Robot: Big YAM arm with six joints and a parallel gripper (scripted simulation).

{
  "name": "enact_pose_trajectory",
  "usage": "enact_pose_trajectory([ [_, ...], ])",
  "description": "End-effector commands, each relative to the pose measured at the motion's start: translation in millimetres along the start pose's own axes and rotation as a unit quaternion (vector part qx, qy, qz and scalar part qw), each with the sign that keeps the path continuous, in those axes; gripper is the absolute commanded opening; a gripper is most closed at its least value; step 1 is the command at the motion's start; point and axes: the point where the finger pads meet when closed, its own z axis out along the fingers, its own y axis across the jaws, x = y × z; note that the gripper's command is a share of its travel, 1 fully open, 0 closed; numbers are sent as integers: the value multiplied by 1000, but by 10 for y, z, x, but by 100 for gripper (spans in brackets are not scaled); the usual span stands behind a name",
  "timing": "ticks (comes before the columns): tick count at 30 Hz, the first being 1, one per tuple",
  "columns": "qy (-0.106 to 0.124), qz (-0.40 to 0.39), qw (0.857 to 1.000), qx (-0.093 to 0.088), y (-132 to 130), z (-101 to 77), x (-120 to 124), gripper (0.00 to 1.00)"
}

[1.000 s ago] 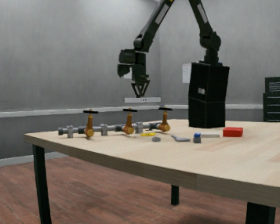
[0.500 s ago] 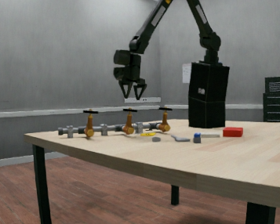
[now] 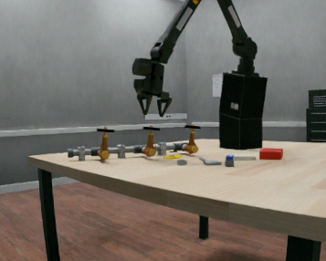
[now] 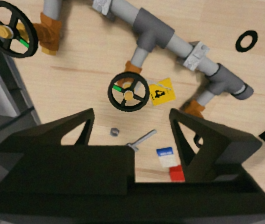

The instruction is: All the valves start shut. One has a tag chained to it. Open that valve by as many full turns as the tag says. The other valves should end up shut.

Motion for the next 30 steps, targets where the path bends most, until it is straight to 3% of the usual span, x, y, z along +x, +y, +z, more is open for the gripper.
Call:
enact_pose_trajectory([
  [1, -8, 4, 1000, -19, 218, 25, -54, 100],
  [30, -6, 0, 1000, -17, 210, 582, 5, 100],
])
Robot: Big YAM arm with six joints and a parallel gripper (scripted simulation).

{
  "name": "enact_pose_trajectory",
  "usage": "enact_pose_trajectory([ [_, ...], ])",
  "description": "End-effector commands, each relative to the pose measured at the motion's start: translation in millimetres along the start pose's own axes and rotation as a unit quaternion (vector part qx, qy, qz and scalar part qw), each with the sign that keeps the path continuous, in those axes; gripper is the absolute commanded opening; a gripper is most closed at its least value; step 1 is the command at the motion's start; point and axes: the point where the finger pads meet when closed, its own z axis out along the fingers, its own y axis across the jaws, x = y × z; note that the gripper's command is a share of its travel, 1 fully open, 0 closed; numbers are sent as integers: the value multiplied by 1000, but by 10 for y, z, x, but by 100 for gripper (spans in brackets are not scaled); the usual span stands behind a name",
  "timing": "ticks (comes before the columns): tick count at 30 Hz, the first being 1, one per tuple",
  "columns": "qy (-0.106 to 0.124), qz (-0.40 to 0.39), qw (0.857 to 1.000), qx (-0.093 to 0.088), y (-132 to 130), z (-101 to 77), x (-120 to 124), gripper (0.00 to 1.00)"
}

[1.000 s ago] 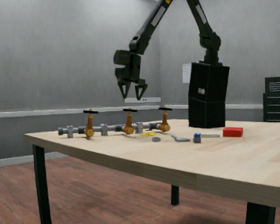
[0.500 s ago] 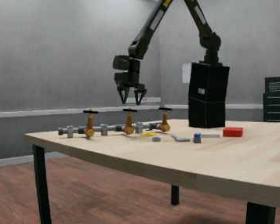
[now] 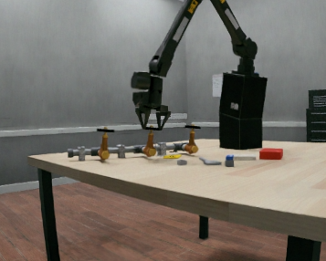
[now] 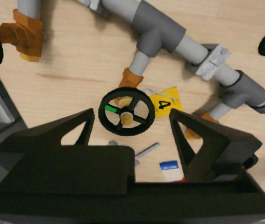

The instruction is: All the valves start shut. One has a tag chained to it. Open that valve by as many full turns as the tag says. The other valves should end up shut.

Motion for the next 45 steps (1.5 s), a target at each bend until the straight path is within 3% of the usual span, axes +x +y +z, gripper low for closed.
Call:
enact_pose_trajectory([
  [1, -6, -5, 1000, -19, 221, 44, 27, 100],
  [2, -6, -5, 1000, -19, 221, 44, 27, 100],
  [3, -11, -9, 999, -38, 399, -143, 21, 100],
  [6, -6, -5, 1000, -19, 227, 72, 27, 100],
  [9, -4, -3, 1000, -12, 136, 107, 46, 100],
  [12, -5, -4, 1000, -16, 187, 45, 47, 100],
  [13, -5, -4, 1000, -17, 197, 34, 46, 0],
  [15, -6, -4, 1000, -17, 195, 34, 45, 0],
  [16, -1, -3, 1000, -1, 52, 49, 80, 0],
  [45, 0, -24, 1000, -2, 61, 47, 83, 0],
])
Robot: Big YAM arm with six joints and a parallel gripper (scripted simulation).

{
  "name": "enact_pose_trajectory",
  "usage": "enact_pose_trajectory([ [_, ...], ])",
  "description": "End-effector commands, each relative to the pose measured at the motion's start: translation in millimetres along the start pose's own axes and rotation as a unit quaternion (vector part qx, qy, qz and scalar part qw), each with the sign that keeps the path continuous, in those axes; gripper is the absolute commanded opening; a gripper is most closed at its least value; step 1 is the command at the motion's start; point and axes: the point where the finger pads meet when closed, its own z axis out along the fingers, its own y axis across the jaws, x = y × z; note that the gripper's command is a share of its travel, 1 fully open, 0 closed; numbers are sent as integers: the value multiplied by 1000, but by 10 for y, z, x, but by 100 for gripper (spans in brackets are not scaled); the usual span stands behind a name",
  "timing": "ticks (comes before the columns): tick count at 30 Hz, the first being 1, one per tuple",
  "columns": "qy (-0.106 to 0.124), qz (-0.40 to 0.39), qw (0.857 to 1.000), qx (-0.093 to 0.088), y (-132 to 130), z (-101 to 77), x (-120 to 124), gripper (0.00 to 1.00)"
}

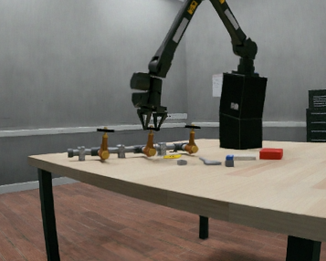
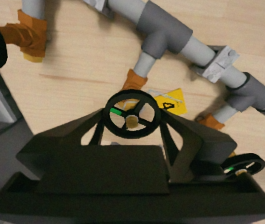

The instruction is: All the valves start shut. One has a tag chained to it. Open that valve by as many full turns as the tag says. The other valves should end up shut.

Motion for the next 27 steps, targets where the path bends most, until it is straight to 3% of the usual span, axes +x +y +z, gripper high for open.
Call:
enact_pose_trajectory([
  [1, 3, -28, 1000, 5, -1, 4, 89, 0],
  [8, 3, -69, 998, 4, -1, 4, 89, 0],
  [15, 3, -179, 984, 4, 0, 4, 89, 0],
  [19, 4, -267, 964, 4, 0, 3, 89, 0],
  [23, 4, -367, 930, 3, 1, 3, 88, 0],
  [25, 4, -367, 930, 3, 1, 3, 88, 0],
  [27, 4, -424, 906, 3, 0, 1, 80, 0],
])
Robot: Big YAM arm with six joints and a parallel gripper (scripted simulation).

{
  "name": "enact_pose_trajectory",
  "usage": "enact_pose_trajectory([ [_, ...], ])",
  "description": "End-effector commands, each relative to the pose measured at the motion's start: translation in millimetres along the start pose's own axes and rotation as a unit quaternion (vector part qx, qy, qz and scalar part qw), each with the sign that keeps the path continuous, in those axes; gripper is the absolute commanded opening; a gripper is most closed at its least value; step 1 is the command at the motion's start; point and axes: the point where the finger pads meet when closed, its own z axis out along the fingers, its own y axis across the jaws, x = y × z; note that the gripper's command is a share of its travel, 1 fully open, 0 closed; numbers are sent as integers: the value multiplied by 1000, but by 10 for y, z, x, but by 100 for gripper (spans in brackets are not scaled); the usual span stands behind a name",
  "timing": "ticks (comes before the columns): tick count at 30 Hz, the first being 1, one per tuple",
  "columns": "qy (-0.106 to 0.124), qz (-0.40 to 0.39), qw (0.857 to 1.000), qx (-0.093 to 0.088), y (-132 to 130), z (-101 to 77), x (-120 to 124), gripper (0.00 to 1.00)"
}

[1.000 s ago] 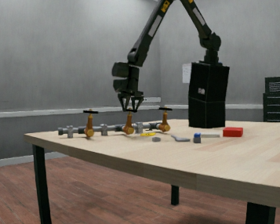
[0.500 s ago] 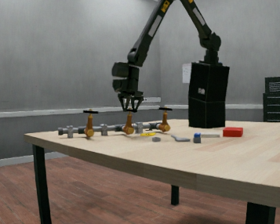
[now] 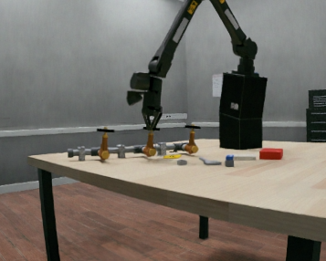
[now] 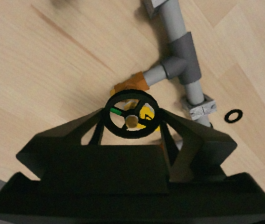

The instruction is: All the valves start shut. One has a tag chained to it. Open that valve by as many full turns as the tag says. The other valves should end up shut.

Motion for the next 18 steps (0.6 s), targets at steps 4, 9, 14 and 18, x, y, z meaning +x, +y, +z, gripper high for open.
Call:
enact_pose_trajectory([
  [4, 5, -242, 970, 1, 28, 0, 67, 0],
  [9, 2, -352, 936, -1, 28, -4, 52, 0],
  [14, 0, -438, 899, -1, 30, -7, 40, 0],
  [18, 0, -530, 848, -1, 25, -8, 35, 0],
])
